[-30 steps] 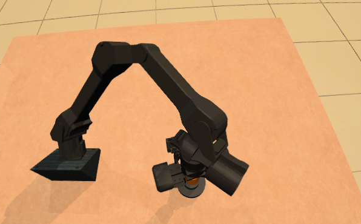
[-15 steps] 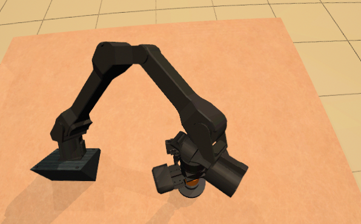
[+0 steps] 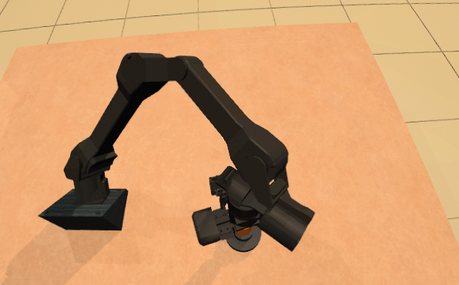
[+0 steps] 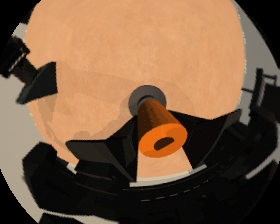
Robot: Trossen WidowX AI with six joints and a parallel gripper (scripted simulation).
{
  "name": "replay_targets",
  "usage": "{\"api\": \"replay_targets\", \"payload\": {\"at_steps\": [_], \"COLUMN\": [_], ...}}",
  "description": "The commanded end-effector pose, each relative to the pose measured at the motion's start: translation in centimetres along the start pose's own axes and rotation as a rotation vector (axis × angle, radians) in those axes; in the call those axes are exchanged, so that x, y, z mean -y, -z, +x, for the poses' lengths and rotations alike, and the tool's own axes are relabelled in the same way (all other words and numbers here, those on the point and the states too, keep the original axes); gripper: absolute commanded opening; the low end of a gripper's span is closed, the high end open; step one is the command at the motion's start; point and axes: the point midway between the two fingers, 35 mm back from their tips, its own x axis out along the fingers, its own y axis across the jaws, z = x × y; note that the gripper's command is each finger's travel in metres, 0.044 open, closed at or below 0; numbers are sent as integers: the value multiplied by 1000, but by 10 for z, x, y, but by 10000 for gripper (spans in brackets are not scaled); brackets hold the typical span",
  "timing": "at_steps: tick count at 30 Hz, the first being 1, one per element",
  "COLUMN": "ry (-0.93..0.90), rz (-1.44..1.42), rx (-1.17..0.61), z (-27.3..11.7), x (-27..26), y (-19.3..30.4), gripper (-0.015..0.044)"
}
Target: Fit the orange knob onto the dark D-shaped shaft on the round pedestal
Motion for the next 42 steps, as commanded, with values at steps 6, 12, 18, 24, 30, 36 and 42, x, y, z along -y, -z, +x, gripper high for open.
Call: {"api": "replay_targets", "payload": {"at_steps": [6, 12, 18, 24, 30, 36, 42], "ry": [4, 4, 4, 3, 3, 4, 4], "rz": [-8, -8, -7, -7, -7, -7, -8], "rx": [-8, -8, -8, -8, -8, -8, -8], "z": [-1, 2, 1, -2, -3, -3, 0], "x": [3, 2, 0, 1, 2, 3, 3], "y": [3, 3, 1, -1, -1, 1, 3], "gripper": [0, 0, 0, 0, 0, 0, 0]}}
